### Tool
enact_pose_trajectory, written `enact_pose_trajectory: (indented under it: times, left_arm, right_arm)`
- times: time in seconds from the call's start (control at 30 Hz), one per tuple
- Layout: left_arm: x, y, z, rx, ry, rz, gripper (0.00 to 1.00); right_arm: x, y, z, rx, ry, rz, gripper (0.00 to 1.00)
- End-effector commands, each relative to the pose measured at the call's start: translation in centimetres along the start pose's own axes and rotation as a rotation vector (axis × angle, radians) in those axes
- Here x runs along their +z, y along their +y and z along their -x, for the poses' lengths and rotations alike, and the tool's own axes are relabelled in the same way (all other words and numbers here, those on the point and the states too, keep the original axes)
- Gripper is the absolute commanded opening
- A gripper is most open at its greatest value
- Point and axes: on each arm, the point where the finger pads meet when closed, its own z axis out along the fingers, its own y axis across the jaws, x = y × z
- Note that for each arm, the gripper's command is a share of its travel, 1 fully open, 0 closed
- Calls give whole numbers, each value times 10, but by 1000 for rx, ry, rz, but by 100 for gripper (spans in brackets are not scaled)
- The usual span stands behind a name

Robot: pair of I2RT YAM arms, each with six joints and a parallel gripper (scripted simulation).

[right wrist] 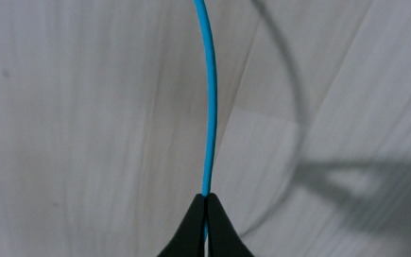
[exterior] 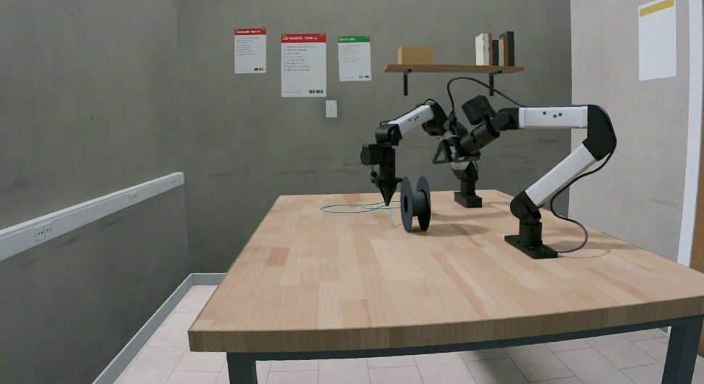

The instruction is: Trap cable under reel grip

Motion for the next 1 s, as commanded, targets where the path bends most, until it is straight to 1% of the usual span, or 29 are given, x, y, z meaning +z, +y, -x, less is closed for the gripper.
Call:
enact_pose_trajectory:
  times: [0.0, 0.07, 0.13, 0.2, 0.23, 0.33, 0.4, 0.47, 0.63, 0.7, 0.8, 0.97]
  left_arm:
    - [3, 1, 4, 15, -24, -12, 100]
    - [3, 3, 4, 15, -26, -12, 100]
    - [4, 5, 5, 16, -29, -11, 100]
    - [4, 3, 8, 28, -37, -23, 77]
    - [4, 3, 8, 34, -40, -28, 71]
    - [6, 5, 7, 63, -46, -42, 71]
    - [7, 11, 9, 92, -55, -47, 71]
    - [7, 11, 9, 92, -55, -47, 71]
    - [11, 33, 17, 178, -74, -57, 71]
    - [17, 42, 11, 208, -60, -97, 71]
    - [24, 50, -1, 227, -40, -196, 71]
    - [34, 67, -9, 242, -42, -322, 71]
  right_arm:
    - [-47, 0, -1, -13, 11, 16, 0]
    - [-52, -1, -1, -12, 9, 11, 0]
    - [-45, -1, 0, -12, 4, -4, 0]
    - [-49, 3, -1, -20, 9, 25, 0]
    - [-50, 3, 1, -25, 3, 31, 0]
    - [-54, 2, 5, -55, -12, 57, 0]
    - [-58, 5, 7, -87, -20, 98, 0]
    - [-58, 5, 7, -87, -20, 98, 0]
    - [-73, -1, 17, -186, -56, 179, 0]
    - [-82, -7, 23, -234, -74, 214, 0]
    - [-93, -17, 34, -289, -98, 257, 0]
    - [-108, -32, 46, -361, -125, 312, 0]
